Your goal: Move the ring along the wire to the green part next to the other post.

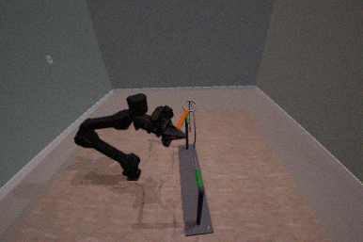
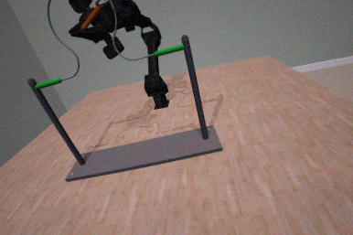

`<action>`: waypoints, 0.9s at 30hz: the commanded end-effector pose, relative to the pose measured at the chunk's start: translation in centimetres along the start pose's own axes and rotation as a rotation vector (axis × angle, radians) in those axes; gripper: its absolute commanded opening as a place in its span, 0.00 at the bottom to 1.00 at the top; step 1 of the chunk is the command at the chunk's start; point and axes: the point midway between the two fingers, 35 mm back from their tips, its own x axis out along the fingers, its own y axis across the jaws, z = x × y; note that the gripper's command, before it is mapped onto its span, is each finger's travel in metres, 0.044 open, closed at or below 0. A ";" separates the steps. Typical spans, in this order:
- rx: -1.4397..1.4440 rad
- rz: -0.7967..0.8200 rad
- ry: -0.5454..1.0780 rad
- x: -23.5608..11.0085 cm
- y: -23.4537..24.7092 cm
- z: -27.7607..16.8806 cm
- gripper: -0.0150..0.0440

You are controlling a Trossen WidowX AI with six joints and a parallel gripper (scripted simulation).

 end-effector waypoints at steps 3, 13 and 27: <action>-0.067 -0.047 -0.005 -0.2 -0.4 -0.2 0.00; -0.184 -0.114 -0.019 -0.2 -0.9 -0.1 0.00; -0.348 -0.207 -0.039 -0.2 -1.6 0.1 0.00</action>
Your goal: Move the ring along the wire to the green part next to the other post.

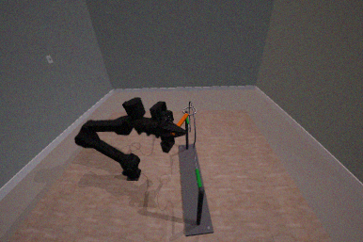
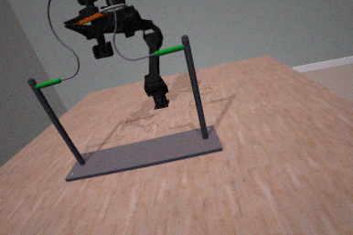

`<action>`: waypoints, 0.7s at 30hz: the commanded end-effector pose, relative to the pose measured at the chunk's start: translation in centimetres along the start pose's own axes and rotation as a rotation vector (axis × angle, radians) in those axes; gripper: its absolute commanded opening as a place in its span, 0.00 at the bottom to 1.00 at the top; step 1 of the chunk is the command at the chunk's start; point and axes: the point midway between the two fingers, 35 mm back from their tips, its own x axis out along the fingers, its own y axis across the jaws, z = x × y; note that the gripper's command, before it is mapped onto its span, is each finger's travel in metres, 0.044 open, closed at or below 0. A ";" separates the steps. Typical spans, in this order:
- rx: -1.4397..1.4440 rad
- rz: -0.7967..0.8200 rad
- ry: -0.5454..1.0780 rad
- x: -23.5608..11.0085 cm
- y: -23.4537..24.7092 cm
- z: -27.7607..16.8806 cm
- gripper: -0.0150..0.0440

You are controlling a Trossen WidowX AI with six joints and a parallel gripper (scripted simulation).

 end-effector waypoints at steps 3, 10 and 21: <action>-0.068 -0.044 -0.011 -0.2 -0.3 0.0 0.00; -0.150 -0.091 -0.021 -0.2 -0.7 0.0 0.00; -0.277 -0.163 -0.035 -0.2 -1.2 0.1 0.00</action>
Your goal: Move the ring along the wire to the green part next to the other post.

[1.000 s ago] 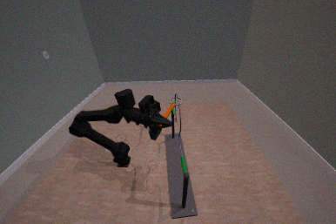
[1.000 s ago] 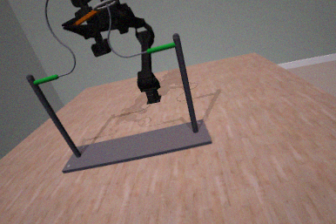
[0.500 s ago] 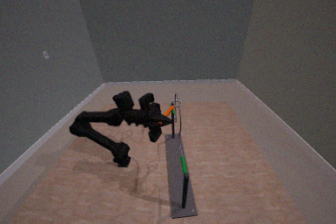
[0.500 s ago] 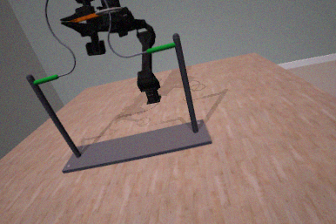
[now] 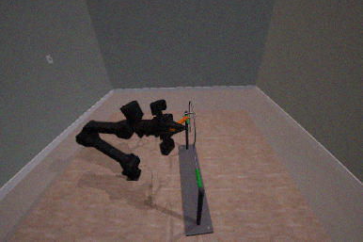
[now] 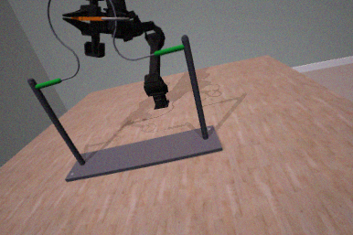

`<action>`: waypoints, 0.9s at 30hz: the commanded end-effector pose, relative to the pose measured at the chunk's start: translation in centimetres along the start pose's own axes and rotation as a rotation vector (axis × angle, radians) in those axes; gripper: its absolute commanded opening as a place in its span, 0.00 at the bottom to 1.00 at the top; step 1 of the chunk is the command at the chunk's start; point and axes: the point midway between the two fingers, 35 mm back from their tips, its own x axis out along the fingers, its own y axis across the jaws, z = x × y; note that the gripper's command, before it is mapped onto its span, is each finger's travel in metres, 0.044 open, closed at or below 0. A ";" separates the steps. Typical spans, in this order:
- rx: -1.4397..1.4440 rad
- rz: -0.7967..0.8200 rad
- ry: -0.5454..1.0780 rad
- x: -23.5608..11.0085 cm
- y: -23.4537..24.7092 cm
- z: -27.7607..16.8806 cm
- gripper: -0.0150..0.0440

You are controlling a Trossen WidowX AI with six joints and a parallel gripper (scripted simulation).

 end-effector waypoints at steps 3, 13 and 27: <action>-0.067 -0.040 -0.010 -0.1 -0.2 0.0 0.00; -0.160 -0.093 -0.020 -0.1 -0.4 0.0 0.00; -0.192 -0.112 -0.023 0.0 0.5 -0.3 0.00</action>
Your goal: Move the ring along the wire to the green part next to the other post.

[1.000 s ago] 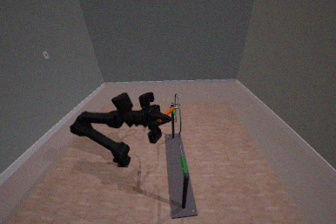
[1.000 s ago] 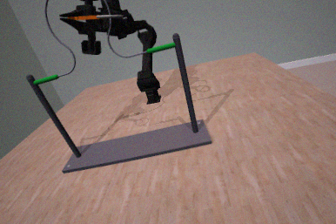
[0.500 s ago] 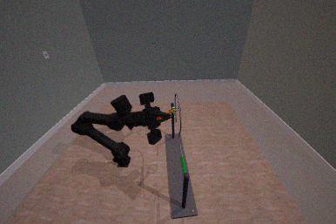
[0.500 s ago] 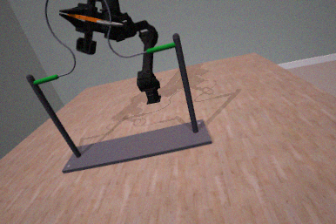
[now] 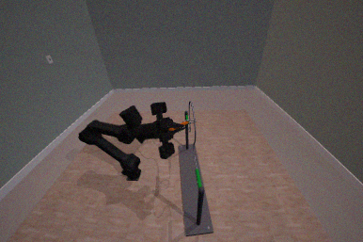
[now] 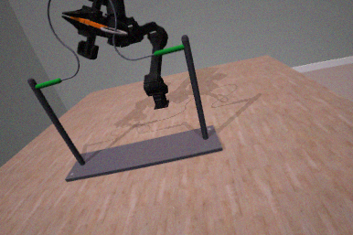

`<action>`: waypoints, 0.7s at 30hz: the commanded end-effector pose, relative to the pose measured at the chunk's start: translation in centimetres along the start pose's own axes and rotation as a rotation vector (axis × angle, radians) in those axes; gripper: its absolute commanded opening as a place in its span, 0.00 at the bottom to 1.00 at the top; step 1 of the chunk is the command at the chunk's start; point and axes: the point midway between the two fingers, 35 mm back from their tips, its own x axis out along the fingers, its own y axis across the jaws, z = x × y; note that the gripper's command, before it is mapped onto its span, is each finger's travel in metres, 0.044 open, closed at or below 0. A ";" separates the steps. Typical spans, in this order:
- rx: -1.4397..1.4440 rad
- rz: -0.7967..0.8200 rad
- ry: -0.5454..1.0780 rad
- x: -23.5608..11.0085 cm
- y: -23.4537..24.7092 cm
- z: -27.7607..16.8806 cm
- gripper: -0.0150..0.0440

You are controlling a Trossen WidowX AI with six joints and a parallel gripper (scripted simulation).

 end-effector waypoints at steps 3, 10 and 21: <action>0.023 0.014 -0.001 -0.2 1.1 0.1 0.00; 0.101 0.059 0.010 -0.4 2.8 0.1 0.00; 0.282 0.164 0.034 -1.2 6.0 0.7 0.00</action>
